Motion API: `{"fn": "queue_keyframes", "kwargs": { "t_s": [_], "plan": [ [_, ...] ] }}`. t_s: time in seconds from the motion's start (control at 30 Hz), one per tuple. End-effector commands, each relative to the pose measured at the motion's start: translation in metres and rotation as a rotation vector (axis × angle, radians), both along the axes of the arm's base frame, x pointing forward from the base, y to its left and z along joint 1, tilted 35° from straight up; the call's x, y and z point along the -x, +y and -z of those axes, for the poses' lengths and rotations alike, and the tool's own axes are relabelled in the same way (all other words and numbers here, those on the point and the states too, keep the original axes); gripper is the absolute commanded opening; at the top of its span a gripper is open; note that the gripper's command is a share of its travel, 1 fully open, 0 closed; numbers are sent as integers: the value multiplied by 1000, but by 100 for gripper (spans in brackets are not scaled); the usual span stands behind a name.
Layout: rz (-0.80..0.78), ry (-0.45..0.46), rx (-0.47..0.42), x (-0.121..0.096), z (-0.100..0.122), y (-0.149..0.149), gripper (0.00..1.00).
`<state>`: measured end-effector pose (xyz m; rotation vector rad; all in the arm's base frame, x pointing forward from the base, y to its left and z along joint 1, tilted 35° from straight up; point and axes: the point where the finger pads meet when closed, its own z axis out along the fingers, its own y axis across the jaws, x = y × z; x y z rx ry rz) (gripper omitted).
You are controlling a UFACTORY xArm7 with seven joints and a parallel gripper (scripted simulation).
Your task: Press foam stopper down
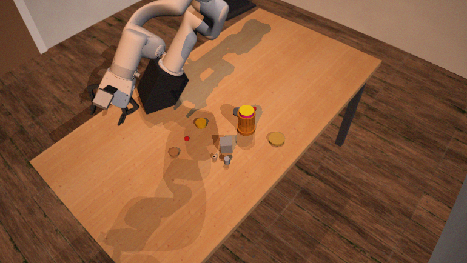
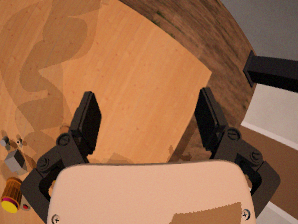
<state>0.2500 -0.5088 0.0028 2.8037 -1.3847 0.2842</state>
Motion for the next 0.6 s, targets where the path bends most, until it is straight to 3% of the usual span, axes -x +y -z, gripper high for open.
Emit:
{"fn": "queue_keyframes", "kwargs": {
  "t_s": [0.0, 0.53, 0.57],
  "plan": [
    [2, -1, 5, 1, -2, -2, 100],
    [2, -1, 5, 1, -2, -2, 100],
    [1, -2, 4, 0, -2, -2, 0]
  ]
}}
